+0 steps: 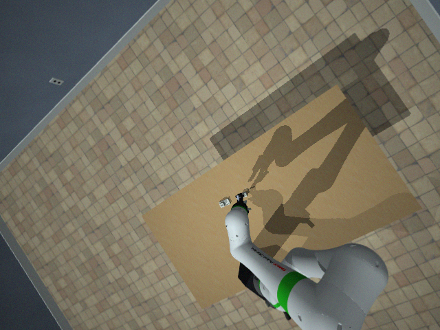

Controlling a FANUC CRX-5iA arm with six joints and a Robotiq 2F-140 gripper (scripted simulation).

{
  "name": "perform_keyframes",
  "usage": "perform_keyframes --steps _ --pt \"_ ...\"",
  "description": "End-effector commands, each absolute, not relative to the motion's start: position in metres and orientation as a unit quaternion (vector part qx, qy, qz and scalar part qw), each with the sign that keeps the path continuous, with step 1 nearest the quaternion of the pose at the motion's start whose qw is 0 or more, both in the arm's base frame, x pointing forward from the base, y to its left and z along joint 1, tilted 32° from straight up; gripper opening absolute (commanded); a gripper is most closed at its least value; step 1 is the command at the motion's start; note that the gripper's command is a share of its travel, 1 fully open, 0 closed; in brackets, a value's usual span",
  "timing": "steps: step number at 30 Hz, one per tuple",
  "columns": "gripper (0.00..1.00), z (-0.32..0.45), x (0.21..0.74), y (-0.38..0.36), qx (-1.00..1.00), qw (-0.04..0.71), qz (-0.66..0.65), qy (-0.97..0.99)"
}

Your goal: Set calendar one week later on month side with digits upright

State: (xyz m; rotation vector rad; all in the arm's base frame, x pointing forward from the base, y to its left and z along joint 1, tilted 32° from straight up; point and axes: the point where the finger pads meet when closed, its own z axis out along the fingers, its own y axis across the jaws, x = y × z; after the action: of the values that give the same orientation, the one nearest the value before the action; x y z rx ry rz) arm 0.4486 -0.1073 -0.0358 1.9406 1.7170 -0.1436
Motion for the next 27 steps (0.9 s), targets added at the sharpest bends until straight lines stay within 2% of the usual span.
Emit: perform_keyframes --steps 1,27 --pt "0.28 -0.038 0.45 -0.109 0.72 0.27 -0.053 0.637" --pt "0.28 -0.064 0.458 -0.123 0.72 0.27 -0.053 0.637"
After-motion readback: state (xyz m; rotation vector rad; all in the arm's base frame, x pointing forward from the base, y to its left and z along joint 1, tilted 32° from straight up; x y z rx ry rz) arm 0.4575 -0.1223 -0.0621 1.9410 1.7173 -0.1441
